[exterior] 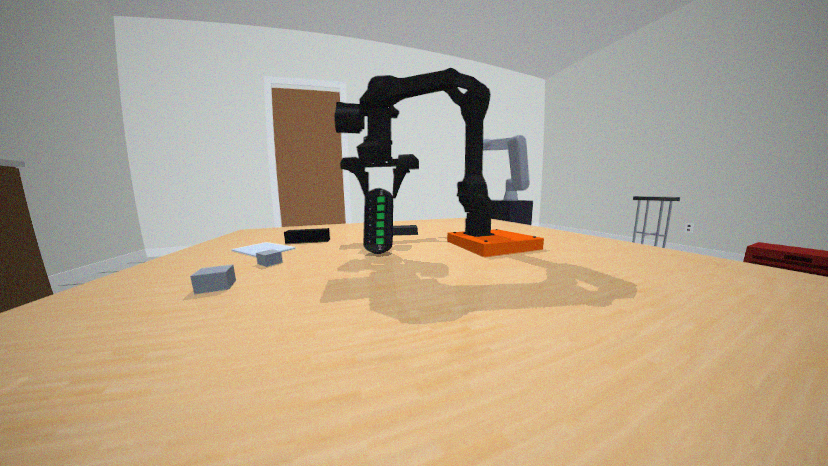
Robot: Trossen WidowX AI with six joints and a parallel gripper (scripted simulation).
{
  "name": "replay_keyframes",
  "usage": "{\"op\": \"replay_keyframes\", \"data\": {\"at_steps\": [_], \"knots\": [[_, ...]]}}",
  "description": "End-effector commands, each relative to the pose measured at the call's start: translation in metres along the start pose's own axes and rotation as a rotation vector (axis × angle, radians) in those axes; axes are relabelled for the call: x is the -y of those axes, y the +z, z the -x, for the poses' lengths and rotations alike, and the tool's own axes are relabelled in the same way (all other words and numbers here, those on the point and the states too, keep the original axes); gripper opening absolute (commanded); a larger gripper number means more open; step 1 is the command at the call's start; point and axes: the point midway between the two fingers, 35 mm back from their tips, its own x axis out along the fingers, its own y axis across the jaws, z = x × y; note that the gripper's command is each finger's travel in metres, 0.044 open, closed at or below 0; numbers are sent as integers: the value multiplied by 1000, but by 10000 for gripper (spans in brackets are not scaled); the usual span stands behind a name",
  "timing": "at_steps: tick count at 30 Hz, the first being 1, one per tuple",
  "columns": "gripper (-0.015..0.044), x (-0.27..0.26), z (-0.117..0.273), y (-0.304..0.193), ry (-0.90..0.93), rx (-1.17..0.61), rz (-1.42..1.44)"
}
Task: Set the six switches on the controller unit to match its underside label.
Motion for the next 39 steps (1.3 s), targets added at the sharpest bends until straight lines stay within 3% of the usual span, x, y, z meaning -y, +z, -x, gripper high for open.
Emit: {"op": "replay_keyframes", "data": {"at_steps": [1, 39], "knots": [[338, -3, -4, -5, 10, -10, 5], [338, -3, -12, -35, 10, -13, 5]]}}
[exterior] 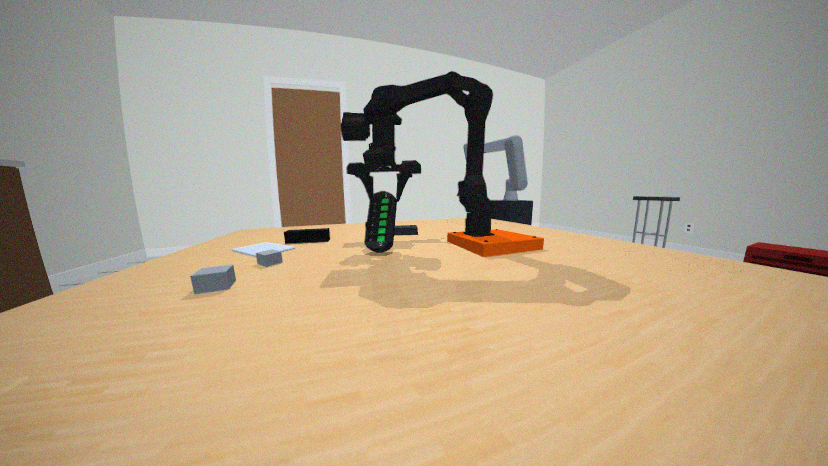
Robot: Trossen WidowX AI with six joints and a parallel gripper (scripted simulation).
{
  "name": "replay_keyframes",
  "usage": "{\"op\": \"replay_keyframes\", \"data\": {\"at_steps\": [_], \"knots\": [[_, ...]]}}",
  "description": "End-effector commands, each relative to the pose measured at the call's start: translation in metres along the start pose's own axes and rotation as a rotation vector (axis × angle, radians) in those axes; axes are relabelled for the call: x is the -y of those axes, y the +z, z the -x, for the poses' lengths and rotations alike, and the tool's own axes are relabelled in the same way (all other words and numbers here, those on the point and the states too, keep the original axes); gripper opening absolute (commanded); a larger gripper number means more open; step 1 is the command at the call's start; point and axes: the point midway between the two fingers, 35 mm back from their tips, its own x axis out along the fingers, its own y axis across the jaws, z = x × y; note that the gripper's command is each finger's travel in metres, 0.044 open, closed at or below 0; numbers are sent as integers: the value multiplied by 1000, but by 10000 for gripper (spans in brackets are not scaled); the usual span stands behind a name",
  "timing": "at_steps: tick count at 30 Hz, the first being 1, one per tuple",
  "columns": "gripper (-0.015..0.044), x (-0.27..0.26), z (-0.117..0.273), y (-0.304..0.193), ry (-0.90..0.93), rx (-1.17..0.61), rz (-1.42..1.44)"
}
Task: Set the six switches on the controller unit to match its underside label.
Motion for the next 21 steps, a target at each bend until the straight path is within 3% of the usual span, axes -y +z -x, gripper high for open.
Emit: {"op": "replay_keyframes", "data": {"at_steps": [1, 21], "knots": [[338, -3, -4, -4, 9, -7, 6], [338, -3, -10, -19, 9, -8, 6]]}}
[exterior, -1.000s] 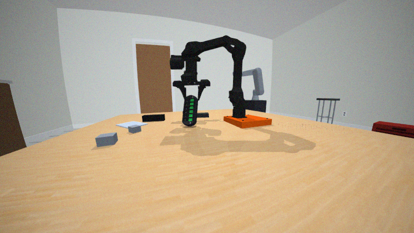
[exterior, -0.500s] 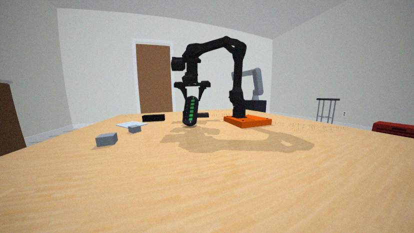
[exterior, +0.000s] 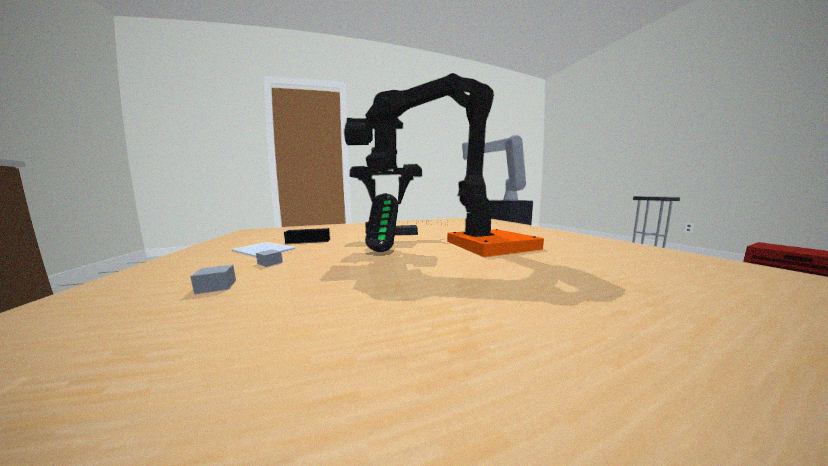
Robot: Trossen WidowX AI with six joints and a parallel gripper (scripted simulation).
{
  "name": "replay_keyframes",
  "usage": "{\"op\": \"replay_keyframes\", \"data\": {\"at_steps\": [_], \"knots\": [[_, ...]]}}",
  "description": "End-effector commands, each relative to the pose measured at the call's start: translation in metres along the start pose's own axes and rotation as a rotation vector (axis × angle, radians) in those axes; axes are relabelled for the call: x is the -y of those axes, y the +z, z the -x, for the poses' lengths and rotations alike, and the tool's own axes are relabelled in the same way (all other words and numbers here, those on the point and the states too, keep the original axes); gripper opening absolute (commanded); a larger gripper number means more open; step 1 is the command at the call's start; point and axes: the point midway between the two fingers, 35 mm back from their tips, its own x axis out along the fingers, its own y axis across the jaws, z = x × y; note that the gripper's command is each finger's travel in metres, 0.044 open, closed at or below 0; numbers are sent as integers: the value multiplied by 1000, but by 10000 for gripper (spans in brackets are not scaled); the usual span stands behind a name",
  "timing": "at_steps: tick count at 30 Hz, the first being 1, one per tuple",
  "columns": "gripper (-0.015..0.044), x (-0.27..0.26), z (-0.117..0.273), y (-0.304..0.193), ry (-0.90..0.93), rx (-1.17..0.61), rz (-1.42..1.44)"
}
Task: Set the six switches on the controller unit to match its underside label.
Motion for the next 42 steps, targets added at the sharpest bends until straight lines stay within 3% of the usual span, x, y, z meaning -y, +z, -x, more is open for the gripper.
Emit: {"op": "replay_keyframes", "data": {"at_steps": [1, 42], "knots": [[338, -3, -4, -4, 8, -6, 6], [337, -3, -20, -31, 8, -8, 6]]}}
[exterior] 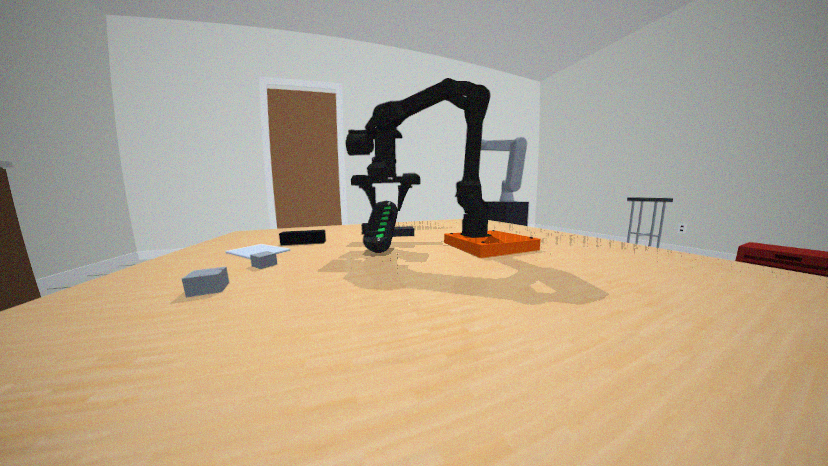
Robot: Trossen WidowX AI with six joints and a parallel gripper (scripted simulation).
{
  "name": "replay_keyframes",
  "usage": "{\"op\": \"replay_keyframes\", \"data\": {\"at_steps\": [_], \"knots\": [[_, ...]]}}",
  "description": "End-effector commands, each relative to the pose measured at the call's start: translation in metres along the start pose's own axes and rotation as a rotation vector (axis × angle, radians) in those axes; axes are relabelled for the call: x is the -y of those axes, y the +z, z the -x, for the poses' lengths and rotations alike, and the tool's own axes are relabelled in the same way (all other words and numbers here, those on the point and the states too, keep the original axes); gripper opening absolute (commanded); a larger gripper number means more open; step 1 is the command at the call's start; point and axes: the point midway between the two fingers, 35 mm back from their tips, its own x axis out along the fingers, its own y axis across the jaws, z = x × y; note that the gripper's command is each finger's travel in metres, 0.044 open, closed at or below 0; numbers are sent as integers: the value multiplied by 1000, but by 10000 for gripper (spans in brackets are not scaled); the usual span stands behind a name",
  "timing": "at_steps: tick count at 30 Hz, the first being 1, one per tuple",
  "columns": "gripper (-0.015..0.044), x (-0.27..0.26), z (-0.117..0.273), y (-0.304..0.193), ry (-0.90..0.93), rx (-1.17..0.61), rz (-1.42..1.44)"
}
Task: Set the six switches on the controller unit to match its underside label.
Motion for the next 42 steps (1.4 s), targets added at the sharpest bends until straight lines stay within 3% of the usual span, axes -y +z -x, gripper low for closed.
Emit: {"op": "replay_keyframes", "data": {"at_steps": [1, 42], "knots": [[337, -2, -3, -3, 6, -4, 5], [336, -2, -25, -26, 6, -6, 5]]}}
